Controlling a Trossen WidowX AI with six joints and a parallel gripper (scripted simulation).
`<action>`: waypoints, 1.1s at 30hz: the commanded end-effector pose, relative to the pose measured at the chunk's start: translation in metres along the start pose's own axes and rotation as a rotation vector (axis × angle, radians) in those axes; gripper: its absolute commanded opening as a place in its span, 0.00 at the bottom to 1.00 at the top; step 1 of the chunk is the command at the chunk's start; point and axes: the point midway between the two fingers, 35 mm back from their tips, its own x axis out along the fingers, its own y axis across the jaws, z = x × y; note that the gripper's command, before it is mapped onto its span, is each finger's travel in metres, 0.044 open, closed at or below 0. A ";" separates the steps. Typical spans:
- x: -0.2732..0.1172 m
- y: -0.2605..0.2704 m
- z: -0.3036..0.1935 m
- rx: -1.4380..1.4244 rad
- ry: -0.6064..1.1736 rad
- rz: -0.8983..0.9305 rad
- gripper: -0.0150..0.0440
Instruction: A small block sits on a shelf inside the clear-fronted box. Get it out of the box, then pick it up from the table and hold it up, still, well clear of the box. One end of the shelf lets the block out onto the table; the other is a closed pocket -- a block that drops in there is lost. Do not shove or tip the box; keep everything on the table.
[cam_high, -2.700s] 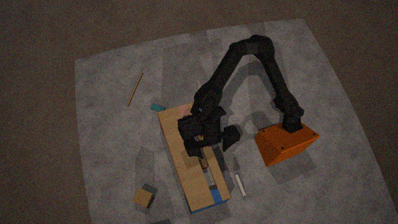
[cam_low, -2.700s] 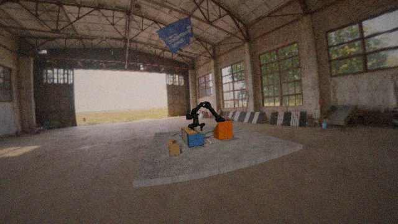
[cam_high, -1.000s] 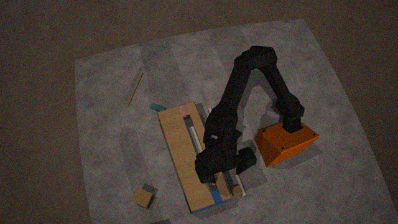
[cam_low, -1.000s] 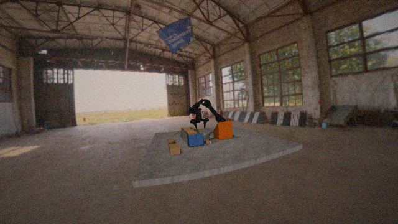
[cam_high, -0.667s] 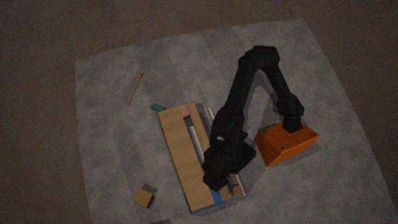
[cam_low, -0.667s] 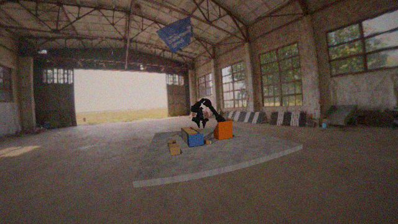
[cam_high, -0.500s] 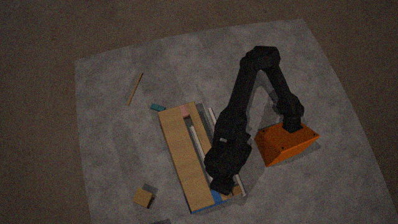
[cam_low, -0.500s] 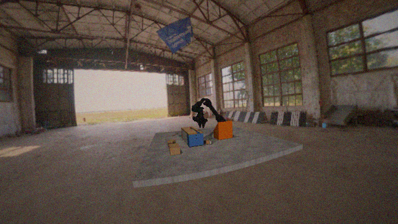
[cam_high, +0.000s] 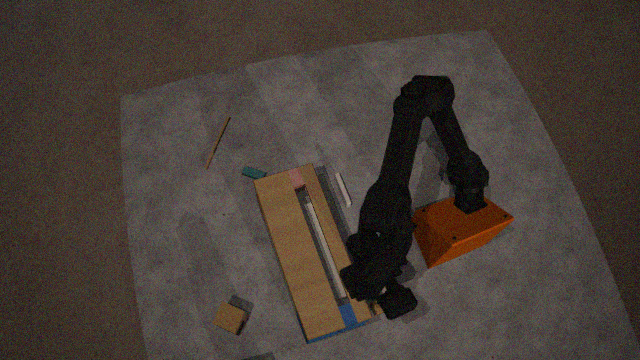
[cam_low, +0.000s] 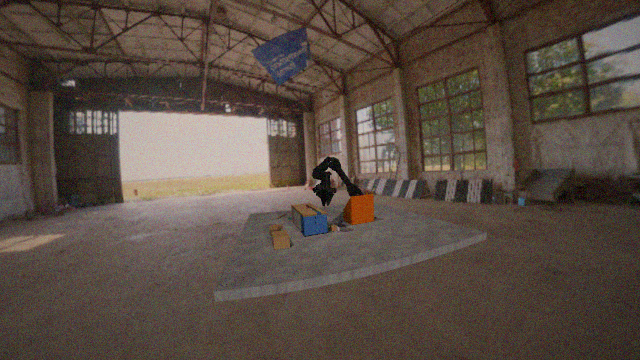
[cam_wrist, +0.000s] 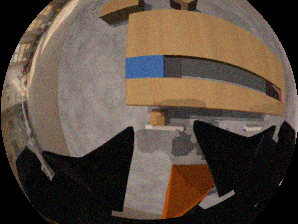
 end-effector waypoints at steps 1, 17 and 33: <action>0.001 0.011 -0.008 -0.916 -0.037 -0.114 0.74; 0.001 0.022 -0.016 -1.894 0.032 -0.264 0.74; -0.001 0.032 -0.024 -2.845 0.254 -0.412 0.74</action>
